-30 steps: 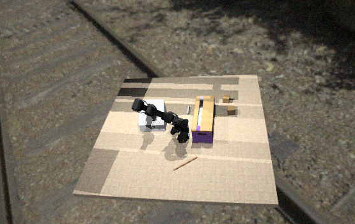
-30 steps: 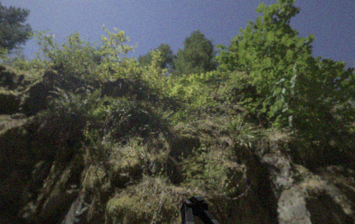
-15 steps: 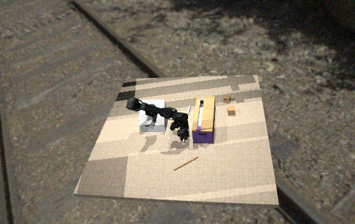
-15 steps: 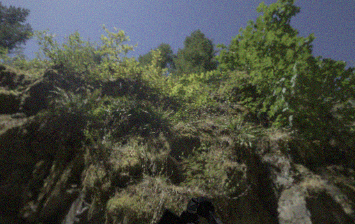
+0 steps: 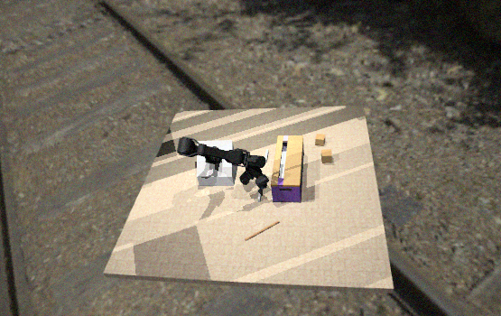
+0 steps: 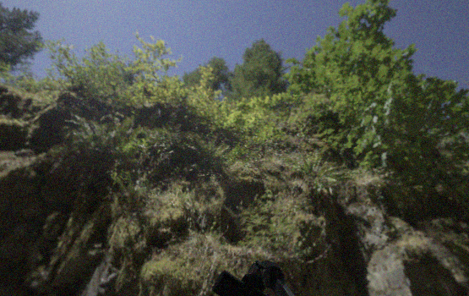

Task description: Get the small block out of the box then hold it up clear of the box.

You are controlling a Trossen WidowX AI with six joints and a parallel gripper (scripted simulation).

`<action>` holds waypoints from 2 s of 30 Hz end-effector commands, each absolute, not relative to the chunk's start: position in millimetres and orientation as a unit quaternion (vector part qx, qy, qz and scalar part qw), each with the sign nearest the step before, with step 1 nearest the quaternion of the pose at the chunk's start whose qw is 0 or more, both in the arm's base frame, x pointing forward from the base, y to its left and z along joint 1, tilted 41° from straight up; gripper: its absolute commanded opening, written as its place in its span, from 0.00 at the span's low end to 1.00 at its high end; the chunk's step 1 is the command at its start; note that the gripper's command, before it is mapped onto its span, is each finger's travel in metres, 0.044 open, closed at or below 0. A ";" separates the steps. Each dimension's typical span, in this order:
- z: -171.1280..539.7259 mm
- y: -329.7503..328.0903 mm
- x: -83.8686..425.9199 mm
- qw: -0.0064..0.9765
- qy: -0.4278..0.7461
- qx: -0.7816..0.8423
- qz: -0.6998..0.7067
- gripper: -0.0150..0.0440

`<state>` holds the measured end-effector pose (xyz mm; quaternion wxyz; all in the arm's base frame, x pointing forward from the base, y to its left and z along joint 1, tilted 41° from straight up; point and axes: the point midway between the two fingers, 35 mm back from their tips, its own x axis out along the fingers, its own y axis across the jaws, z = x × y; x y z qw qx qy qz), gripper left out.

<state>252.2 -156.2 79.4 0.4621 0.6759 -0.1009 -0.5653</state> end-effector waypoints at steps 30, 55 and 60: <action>89.7 -132.4 245.0 0.772 0.255 0.247 -0.527 0.25; 98.4 -116.8 238.0 0.793 0.467 -0.154 -0.360 0.25; 100.4 -113.9 236.6 0.773 0.499 -0.233 -0.316 0.25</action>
